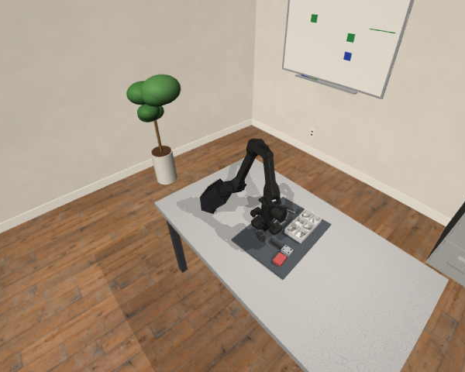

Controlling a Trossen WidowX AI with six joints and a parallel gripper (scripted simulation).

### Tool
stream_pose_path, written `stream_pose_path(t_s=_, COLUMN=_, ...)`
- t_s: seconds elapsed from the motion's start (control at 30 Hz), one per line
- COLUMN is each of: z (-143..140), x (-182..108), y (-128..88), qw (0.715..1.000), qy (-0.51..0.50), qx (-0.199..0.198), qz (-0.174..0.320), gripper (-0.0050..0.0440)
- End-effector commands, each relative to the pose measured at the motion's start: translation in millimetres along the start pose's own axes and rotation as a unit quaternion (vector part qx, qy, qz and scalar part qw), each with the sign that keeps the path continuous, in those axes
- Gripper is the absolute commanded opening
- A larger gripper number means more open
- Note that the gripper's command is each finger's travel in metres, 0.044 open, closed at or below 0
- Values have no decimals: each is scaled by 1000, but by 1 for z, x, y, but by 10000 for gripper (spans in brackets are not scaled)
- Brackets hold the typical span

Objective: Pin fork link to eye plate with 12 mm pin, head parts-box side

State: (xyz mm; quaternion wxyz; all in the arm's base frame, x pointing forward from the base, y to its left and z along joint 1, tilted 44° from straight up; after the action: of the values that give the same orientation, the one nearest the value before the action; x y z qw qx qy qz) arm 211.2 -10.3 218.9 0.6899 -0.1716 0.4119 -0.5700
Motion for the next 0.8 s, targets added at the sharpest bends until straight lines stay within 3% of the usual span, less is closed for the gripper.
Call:
stream_pose_path(t_s=0.0, z=-2, x=1, y=7, qw=1000, qy=3, qx=-7, qz=-1, gripper=0)
stream_pose_path(t_s=0.77, z=-1, x=2, y=7, qw=1000, qy=3, qx=-7, qz=-1, gripper=0)
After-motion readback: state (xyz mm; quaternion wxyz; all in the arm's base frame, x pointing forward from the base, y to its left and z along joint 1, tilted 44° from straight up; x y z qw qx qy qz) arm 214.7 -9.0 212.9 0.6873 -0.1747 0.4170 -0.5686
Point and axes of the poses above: the point midway between the two fingers, 35 mm back from their tips, its own y axis out along the fingers, its own z axis across the jaws, x = y × z, the point moved 10 cm from there along -y, back along the fingers, and after that the axes turned 2 degrees about y, right-handed, at the moved point
